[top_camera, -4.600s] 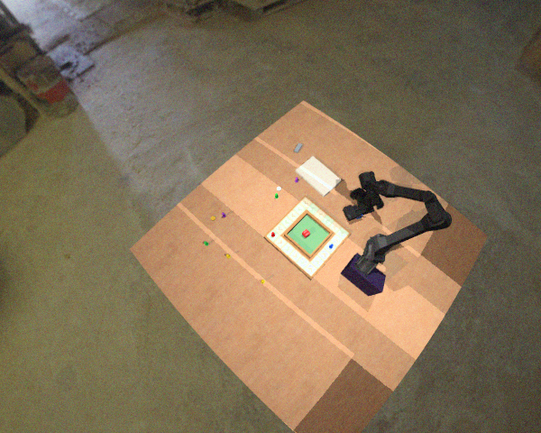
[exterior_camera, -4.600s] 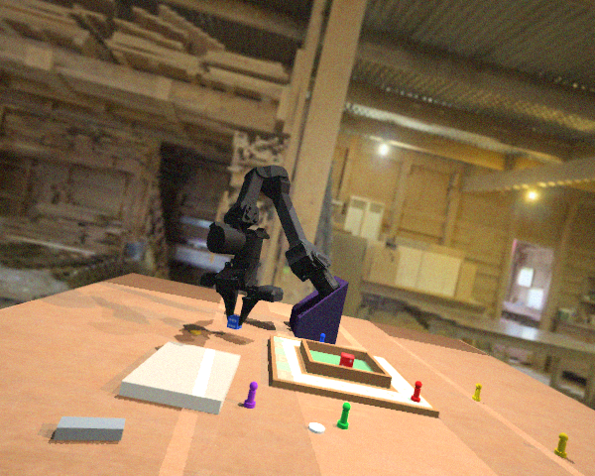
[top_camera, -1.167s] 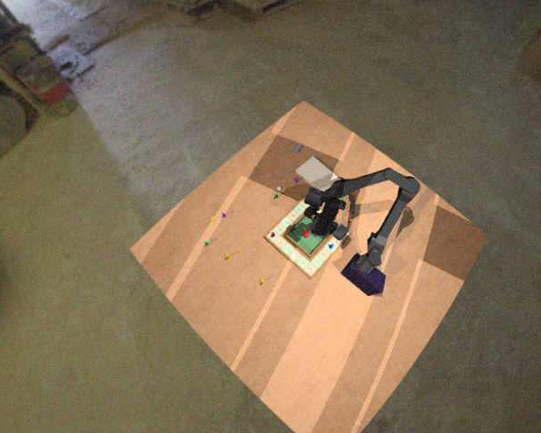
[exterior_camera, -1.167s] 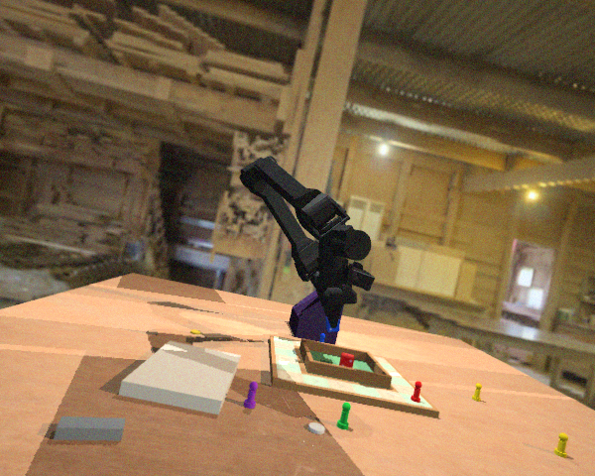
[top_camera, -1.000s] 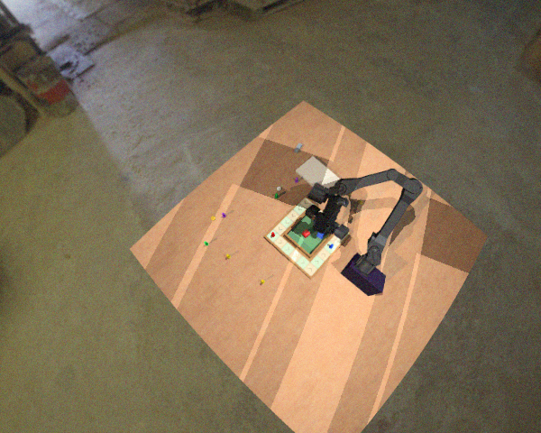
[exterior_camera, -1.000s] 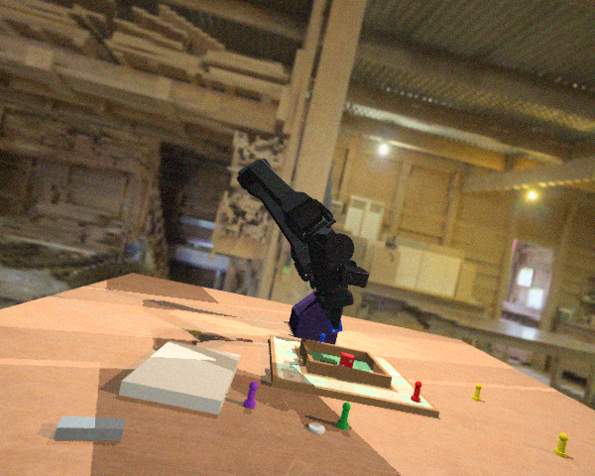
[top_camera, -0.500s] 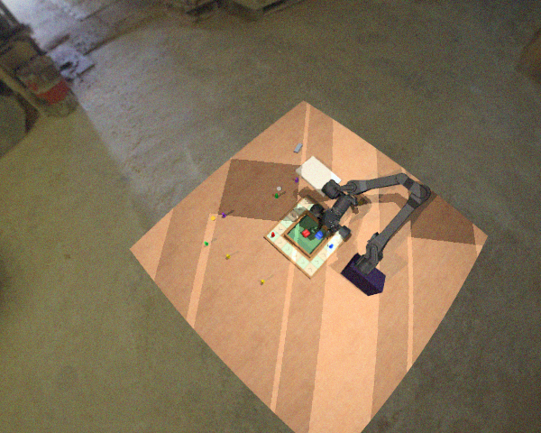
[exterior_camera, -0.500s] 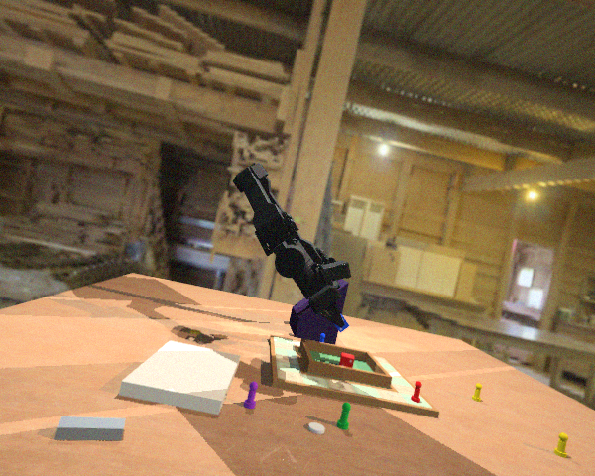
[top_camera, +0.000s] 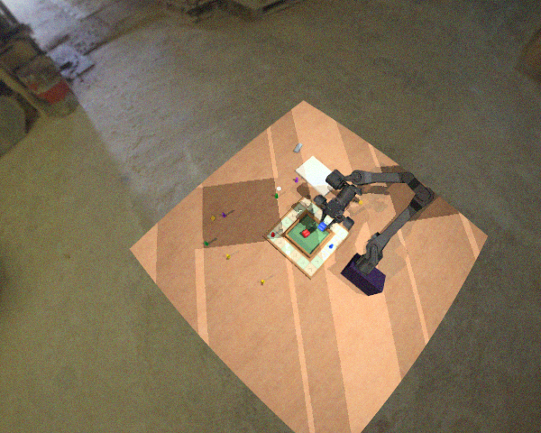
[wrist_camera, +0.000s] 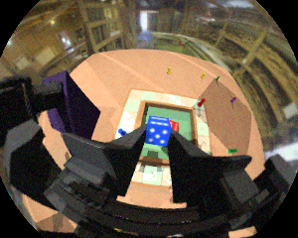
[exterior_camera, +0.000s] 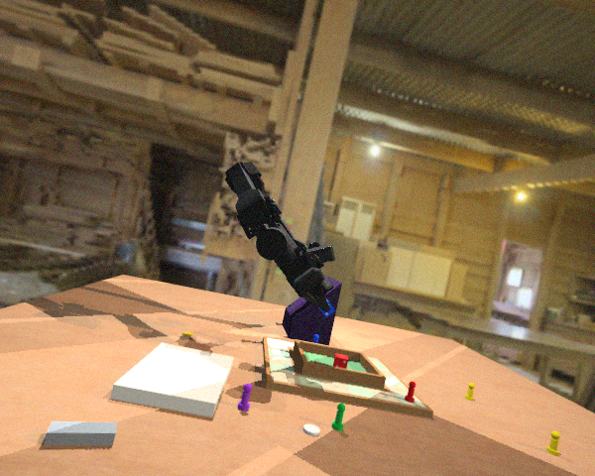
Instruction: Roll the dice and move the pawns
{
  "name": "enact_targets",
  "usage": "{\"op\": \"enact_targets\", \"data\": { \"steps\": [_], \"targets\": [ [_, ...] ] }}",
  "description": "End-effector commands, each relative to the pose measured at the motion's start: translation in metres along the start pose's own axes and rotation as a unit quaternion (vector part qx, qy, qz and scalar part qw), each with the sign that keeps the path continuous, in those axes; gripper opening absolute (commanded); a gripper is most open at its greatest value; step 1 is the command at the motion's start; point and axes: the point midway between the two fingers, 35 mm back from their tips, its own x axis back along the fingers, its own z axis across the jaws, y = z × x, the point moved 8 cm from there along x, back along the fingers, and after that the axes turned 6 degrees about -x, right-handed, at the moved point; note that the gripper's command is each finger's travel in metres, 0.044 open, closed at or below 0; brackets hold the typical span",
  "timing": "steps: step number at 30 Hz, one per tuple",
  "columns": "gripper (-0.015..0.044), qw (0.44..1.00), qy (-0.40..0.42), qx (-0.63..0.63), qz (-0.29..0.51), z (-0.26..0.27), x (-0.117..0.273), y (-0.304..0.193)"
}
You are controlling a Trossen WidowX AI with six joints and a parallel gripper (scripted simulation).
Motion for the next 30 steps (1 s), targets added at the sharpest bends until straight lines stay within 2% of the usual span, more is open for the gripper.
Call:
{"op": "enact_targets", "data": {
  "steps": [1,10,19,23,26,28,30],
  "targets": [
    [0.0000,1.000,-0.001,-0.001,-0.003,-0.001,0.002,0.001],
    [0.0000,1.000,0.000,0.000,0.000,0.000,0.000,0.000],
    [0.0236,1.000,0.000,0.000,0.000,0.000,0.002,0.002],
    [0.0341,1.000,-0.001,-0.001,-0.004,0.002,0.025,0.028],
    [0.0420,1.000,-0.001,-0.001,-0.004,0.003,0.027,0.029],
    [0.0440,1.000,0.002,-0.003,0.003,0.003,0.025,0.030],
    [0.0440,0.998,0.022,-0.013,0.062,0.002,0.012,0.036]
  ]
}}
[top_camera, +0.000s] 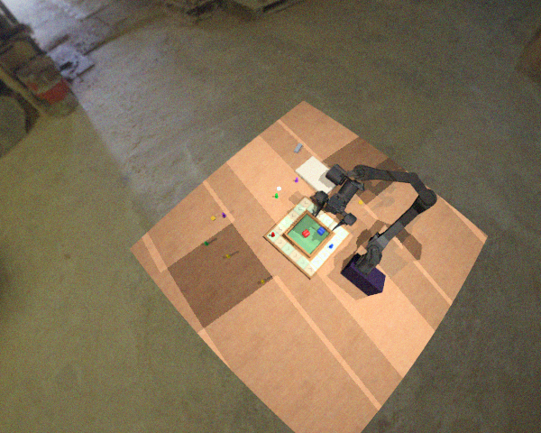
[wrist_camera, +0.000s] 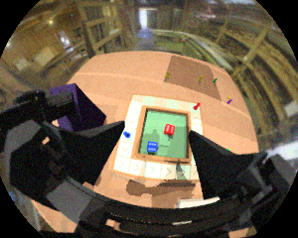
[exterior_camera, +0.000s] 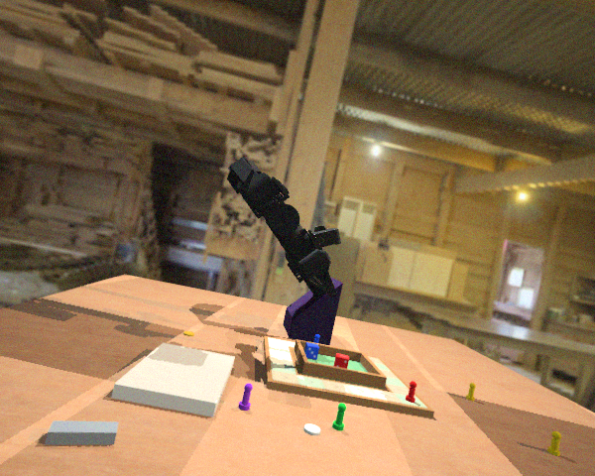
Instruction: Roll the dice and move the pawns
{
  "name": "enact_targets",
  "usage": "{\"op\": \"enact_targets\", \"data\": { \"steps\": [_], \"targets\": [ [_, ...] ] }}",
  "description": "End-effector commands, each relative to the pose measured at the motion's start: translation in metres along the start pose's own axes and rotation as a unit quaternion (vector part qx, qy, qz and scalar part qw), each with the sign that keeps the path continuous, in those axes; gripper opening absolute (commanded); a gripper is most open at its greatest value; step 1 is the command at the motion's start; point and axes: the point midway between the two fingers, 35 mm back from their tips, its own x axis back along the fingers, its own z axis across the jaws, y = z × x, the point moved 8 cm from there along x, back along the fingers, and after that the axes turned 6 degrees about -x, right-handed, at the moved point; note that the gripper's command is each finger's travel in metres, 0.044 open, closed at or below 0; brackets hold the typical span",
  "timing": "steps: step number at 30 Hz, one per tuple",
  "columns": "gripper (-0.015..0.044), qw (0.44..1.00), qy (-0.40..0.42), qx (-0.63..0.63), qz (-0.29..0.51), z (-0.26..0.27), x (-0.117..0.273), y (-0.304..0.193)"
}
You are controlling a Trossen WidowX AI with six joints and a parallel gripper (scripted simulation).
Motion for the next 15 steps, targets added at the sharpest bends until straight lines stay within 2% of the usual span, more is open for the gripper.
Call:
{"op": "enact_targets", "data": {
  "steps": [1,3,6,8,11,12,13,15],
  "targets": [
    [0.0440,0.995,0.028,-0.013,0.097,0.000,-0.020,0.012],
    [0.0440,0.980,0.030,-0.018,0.195,0.000,-0.037,0.022],
    [0.0440,0.942,-0.011,-0.009,0.335,0.003,-0.058,0.039],
    [0.0440,0.921,-0.043,0.000,0.387,0.004,-0.066,0.047],
    [0.0440,0.918,-0.047,0.002,0.394,0.005,-0.067,0.048],
    [0.0440,0.935,-0.021,-0.001,0.355,0.003,-0.062,0.044],
    [0.0440,0.935,-0.021,-0.001,0.355,0.003,-0.062,0.044],
    [0.0387,0.934,-0.032,-0.029,0.356,-0.002,-0.064,0.047]
  ]
}}
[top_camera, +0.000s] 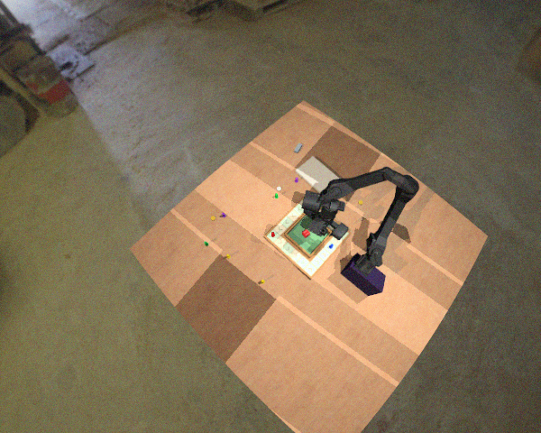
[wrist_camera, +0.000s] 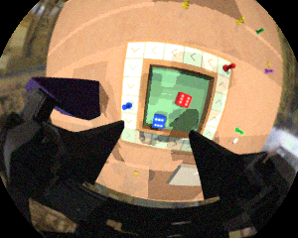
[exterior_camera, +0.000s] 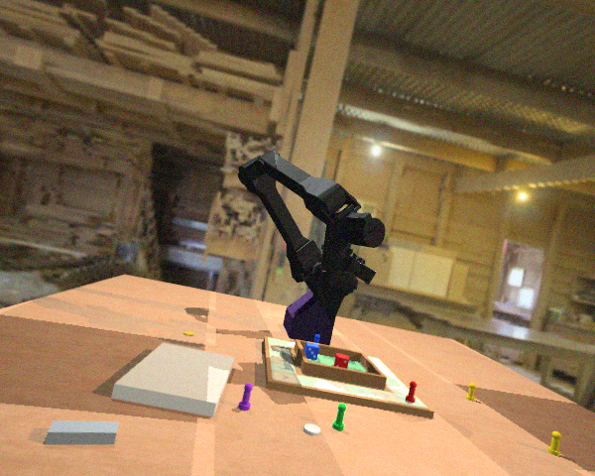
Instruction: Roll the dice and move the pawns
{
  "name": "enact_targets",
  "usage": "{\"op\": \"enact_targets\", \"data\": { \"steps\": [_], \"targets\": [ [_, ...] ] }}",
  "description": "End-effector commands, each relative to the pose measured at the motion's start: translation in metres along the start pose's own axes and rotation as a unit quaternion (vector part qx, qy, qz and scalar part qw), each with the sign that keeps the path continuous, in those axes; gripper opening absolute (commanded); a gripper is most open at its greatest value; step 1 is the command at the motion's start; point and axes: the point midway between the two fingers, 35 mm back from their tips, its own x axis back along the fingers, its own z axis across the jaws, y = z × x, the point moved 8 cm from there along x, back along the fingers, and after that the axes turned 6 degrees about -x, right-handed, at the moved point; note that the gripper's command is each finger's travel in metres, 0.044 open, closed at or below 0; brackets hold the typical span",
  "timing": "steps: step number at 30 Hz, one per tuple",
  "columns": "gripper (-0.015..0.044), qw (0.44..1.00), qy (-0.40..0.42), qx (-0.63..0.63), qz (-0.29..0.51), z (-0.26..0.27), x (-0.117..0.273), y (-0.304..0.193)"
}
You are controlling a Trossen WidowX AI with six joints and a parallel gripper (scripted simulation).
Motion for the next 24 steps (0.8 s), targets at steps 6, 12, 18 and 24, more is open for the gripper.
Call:
{"op": "enact_targets", "data": {
  "steps": [6,12,18,24],
  "targets": [
    [0.0230,0.956,-0.007,-0.295,0.003,-0.051,0.005,0.037],
    [0.0200,0.836,-0.020,-0.549,0.005,-0.092,0.000,0.080],
    [0.0200,0.699,-0.030,-0.714,0.001,-0.116,-0.010,0.116],
    [0.0200,0.562,-0.038,-0.826,-0.005,-0.131,-0.023,0.146]
  ]
}}
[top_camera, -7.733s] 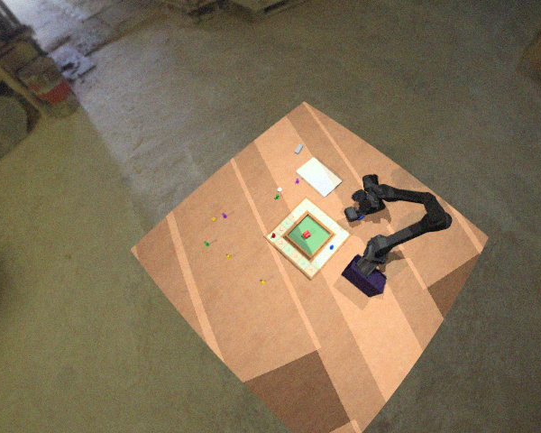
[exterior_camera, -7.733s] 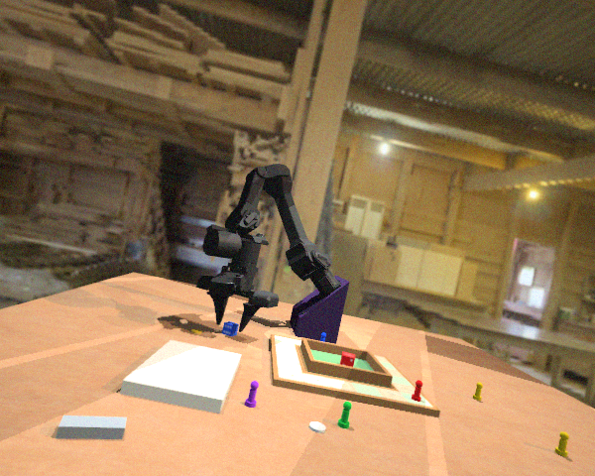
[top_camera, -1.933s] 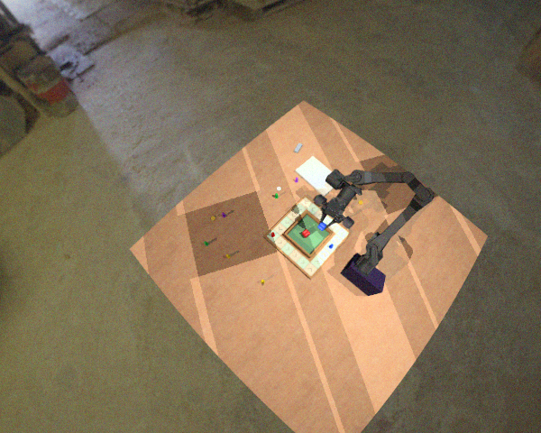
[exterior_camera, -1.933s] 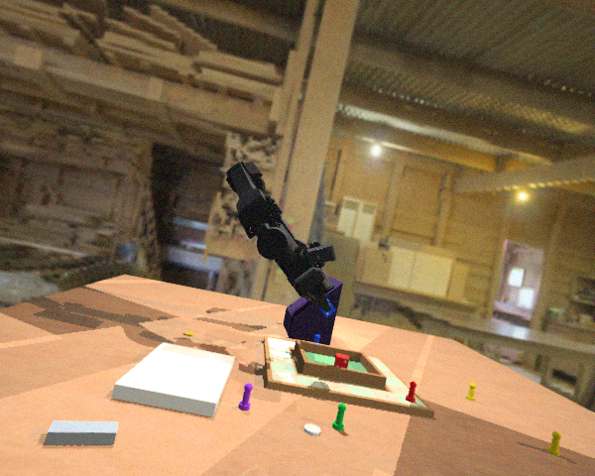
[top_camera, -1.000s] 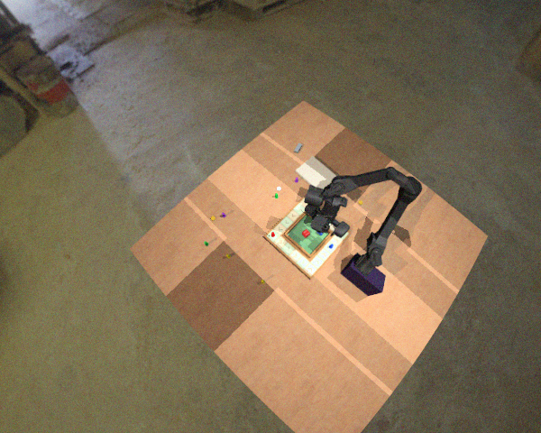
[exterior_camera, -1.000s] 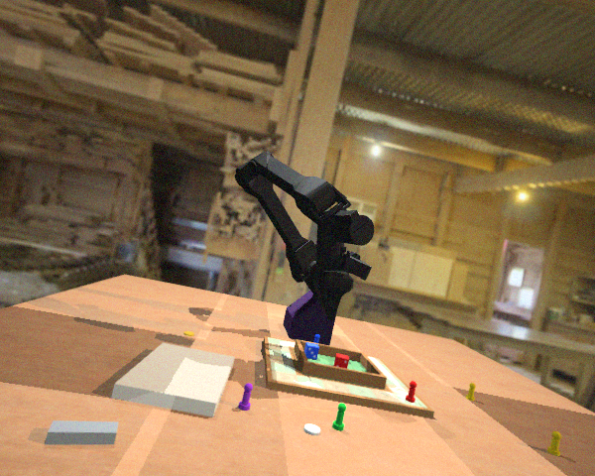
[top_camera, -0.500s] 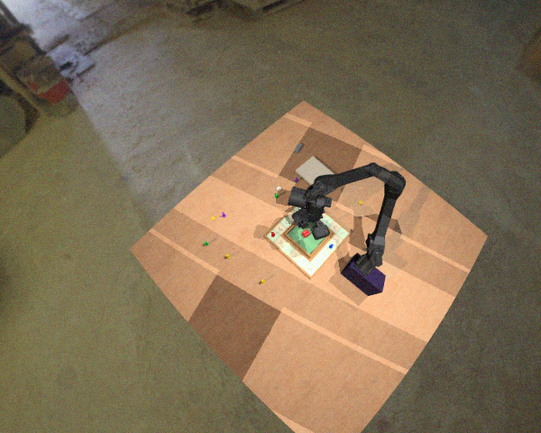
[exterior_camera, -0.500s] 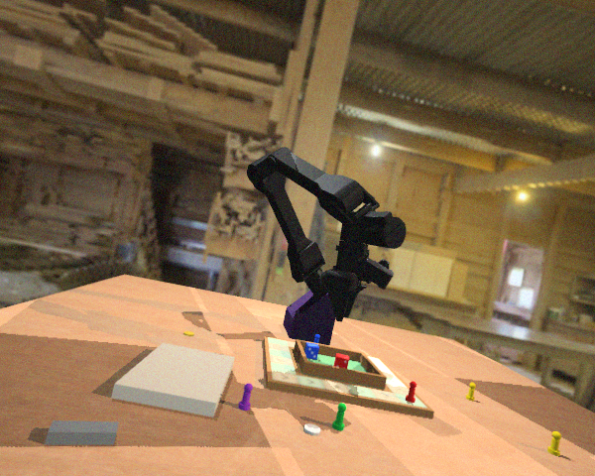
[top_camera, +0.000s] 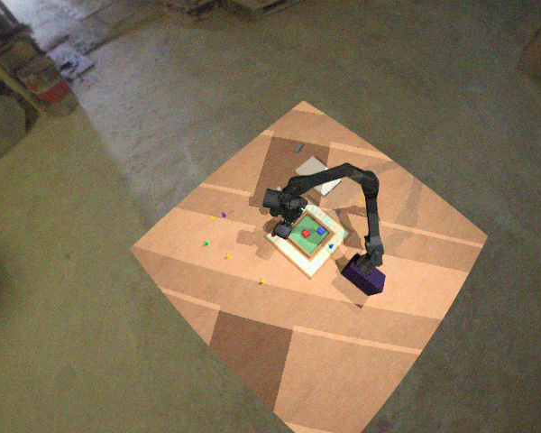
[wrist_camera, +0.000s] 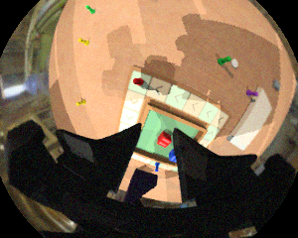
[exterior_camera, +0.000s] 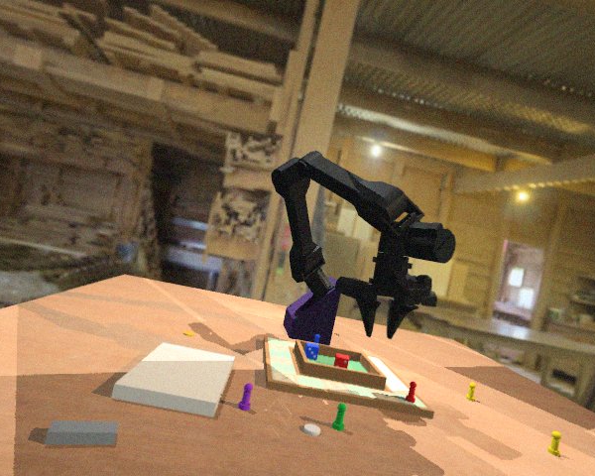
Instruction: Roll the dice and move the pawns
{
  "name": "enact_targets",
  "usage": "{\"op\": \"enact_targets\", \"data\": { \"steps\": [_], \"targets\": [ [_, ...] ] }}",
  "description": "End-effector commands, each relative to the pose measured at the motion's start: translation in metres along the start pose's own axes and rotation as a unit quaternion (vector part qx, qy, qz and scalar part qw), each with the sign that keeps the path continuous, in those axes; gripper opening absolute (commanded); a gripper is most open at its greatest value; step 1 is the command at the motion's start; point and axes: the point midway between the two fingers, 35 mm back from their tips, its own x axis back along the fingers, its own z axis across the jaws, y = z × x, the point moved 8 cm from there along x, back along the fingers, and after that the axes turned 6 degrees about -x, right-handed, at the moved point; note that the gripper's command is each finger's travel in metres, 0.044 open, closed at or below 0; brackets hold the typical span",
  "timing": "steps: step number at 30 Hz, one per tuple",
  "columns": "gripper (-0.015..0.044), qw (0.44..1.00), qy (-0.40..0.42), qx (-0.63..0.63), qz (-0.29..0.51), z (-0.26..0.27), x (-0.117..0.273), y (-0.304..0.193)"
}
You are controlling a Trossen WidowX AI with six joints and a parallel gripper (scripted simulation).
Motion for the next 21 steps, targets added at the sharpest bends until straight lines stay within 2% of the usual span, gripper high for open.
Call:
{"op": "enact_targets", "data": {
  "steps": [1,4,21],
  "targets": [
    [0.0200,0.945,-0.016,-0.326,-0.017,0.052,-0.019,0.044],
    [0.0200,0.921,-0.017,-0.387,-0.021,0.062,-0.025,0.051],
    [0.0200,0.921,-0.017,-0.390,-0.021,0.060,-0.027,0.047]
  ]
}}
